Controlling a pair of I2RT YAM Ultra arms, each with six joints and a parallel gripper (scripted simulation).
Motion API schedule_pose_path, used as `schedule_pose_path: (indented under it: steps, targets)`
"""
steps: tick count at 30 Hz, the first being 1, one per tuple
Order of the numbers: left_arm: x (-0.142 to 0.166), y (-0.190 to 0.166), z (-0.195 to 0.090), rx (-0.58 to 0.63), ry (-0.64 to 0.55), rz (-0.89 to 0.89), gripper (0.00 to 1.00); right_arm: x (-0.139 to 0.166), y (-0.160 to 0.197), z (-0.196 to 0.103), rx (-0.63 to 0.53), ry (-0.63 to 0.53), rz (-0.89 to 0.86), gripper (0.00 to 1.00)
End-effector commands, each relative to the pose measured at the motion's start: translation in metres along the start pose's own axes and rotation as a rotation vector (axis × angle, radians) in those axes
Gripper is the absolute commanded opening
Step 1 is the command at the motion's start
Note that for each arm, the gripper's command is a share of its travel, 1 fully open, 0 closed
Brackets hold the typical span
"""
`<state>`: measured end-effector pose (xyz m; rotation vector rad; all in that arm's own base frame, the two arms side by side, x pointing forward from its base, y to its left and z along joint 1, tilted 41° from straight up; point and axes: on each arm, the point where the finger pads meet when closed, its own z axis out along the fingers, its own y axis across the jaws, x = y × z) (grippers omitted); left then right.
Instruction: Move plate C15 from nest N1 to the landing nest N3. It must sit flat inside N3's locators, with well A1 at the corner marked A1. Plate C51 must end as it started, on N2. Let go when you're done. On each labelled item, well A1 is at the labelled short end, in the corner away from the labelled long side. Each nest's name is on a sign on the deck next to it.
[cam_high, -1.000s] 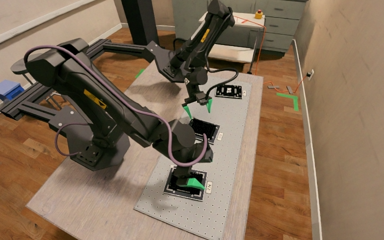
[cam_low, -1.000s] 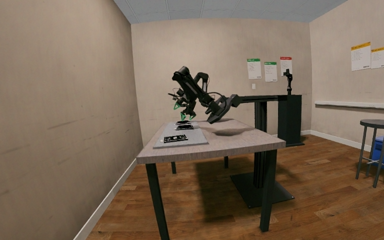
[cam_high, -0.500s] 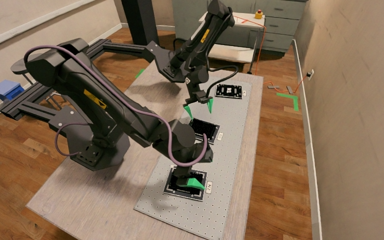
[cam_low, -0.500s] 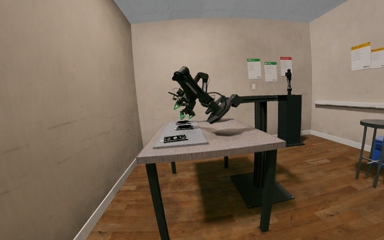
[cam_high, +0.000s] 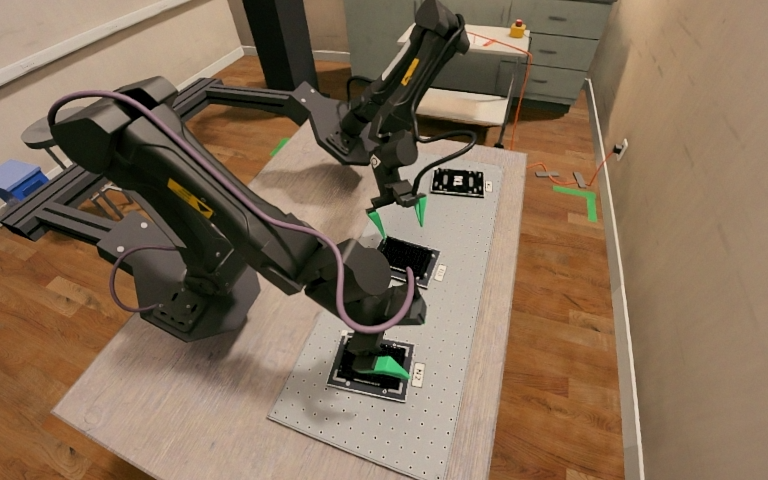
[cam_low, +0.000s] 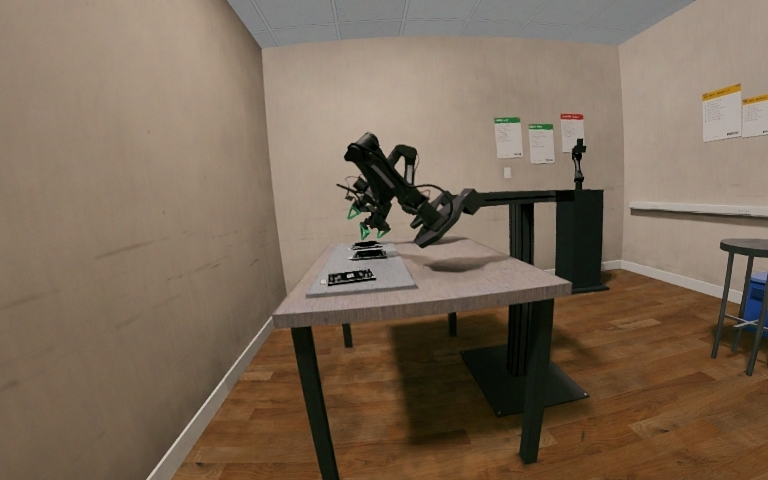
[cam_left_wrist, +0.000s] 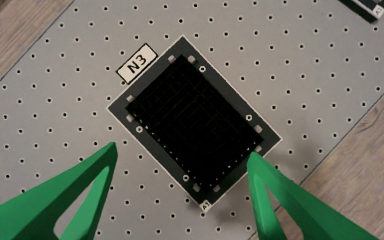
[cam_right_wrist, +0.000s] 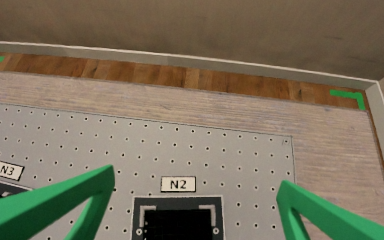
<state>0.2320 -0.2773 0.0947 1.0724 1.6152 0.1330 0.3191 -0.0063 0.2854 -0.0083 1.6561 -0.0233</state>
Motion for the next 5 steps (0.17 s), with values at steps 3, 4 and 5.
schedule_pose_path:
  steps: [3,4,5]
  targets:
    - [0.0023,-0.0023,-0.0012,0.01,-0.006,0.006,1.0,-0.0077,-0.0002,-0.0037,-0.001,-0.024,0.001,1.0]
    - [0.0023,-0.0023,-0.0012,0.01,-0.006,0.006,1.0,-0.0077,-0.0002,-0.0037,-0.001,-0.024,0.001,1.0]
    - [0.0023,-0.0023,-0.0012,0.01,-0.006,0.006,1.0,-0.0077,-0.0002,-0.0037,-0.001,-0.024,0.001,1.0]
